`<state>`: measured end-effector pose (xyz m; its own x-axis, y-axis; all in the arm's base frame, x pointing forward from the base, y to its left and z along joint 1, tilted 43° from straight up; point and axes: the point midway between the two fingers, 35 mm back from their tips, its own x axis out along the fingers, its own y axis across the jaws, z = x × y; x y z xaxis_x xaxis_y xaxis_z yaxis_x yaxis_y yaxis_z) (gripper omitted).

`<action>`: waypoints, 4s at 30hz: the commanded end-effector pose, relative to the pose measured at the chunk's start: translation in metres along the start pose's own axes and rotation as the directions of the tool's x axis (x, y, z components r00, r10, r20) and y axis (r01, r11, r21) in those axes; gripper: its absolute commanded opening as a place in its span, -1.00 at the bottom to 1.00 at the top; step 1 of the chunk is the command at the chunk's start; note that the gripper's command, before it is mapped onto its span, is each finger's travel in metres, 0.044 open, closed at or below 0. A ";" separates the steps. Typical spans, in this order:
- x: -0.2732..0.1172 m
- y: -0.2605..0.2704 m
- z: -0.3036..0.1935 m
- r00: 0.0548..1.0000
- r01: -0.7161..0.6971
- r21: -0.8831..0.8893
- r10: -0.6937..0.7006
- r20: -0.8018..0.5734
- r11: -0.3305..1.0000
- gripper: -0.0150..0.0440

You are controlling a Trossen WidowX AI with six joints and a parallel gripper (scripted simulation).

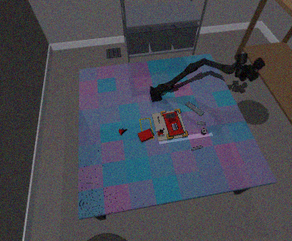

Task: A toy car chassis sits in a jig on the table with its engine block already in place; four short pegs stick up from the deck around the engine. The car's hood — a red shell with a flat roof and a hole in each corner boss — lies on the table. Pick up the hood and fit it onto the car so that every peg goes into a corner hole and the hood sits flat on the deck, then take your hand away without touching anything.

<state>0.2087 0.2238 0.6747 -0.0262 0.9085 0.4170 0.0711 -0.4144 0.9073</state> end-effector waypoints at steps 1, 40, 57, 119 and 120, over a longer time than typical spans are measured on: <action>0.000 0.000 0.002 1.000 -0.001 0.002 0.001 0.004 1.000 0.35; -0.202 -0.127 0.301 0.652 0.182 0.141 -0.226 0.723 0.973 1.00; -0.394 -0.224 0.362 0.308 0.289 0.403 -0.483 0.820 0.868 1.00; -0.709 -0.476 0.142 0.284 0.087 0.967 -0.937 0.206 0.239 1.00; -0.709 -0.477 0.142 0.284 0.087 0.967 -0.937 0.206 0.239 1.00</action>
<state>0.3360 -0.2176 -0.0582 0.1335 0.6550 -0.7437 0.9783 0.0330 0.2048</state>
